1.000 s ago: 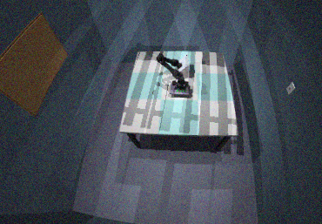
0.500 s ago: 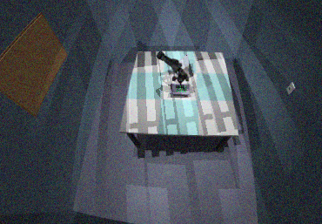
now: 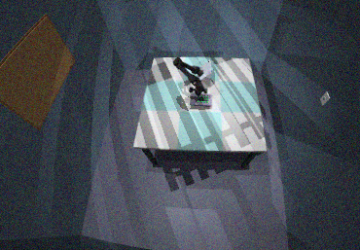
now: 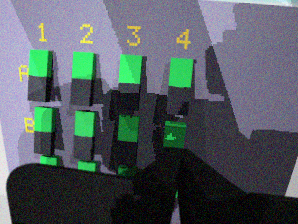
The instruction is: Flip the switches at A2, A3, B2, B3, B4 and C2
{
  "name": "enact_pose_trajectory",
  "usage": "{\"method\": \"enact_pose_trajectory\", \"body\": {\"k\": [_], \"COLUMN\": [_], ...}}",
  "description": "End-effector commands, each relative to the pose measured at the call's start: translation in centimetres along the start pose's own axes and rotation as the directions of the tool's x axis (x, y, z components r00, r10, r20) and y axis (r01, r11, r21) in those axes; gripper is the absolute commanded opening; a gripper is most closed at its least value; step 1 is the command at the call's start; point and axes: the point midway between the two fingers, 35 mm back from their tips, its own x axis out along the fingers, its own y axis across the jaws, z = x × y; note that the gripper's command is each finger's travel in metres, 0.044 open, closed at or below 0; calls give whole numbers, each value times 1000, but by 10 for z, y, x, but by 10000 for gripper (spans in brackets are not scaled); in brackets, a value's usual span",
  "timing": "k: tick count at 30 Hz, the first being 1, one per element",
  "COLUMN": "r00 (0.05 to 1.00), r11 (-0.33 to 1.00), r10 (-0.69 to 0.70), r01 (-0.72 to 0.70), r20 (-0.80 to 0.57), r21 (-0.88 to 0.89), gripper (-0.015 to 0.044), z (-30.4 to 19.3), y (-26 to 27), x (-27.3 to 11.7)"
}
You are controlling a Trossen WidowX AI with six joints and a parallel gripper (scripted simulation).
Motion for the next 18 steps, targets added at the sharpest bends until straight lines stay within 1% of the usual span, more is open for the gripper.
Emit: {"method": "enact_pose_trajectory", "body": {"k": [1, 4, 18], "r00": [1000, 1000, 1000], "r11": [1000, 1000, 1000], "r10": [-1, -2, -2], "r01": [1, 2, 2], "r20": [-1, -1, -1], "r21": [-17, -17, -17], "gripper": [0, 0, 0], "z": [-1, -1, -1], "y": [3, 2, 2], "x": [3, 12, 27]}}
